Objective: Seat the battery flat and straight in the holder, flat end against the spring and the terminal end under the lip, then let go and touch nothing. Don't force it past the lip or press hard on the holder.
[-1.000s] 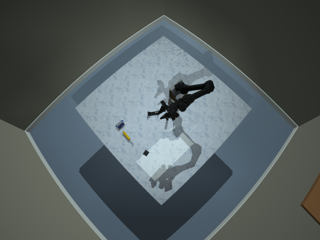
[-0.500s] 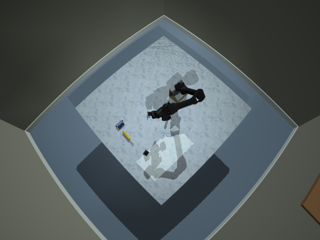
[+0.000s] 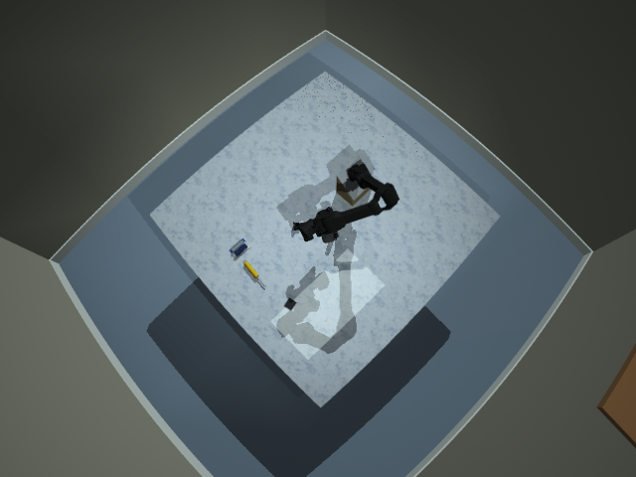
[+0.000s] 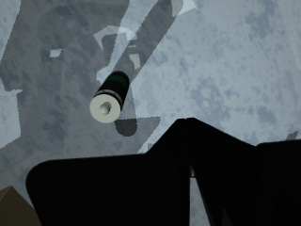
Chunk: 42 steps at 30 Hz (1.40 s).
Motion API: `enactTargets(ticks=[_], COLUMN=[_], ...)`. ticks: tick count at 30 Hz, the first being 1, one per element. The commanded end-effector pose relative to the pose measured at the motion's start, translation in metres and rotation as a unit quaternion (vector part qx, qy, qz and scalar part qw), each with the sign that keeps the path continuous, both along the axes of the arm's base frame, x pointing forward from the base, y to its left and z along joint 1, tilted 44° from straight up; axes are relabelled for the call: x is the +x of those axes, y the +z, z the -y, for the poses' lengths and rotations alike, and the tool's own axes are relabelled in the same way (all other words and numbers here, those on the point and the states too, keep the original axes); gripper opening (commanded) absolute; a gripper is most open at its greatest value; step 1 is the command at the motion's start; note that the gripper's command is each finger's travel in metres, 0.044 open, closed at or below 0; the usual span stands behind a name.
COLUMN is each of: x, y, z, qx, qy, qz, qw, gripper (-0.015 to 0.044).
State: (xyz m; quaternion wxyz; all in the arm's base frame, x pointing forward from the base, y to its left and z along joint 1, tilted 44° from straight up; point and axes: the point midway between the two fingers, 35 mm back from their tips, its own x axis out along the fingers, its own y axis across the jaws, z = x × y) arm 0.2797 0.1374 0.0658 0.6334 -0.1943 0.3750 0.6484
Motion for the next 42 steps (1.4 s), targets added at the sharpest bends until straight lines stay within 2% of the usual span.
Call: enactTargets(ticks=[1,6,42], x=[-0.008,-0.015,-0.065], y=[-0.024,-0.045,-0.03], z=[-0.022,-0.043,-0.048], qx=[0.003,0.006,0.006], qy=[0.003,0.003,0.003], qz=[-0.011,-0.012,-0.013], qw=[1.0,1.0,1.0], gripper=[0.0,0.0,0.0])
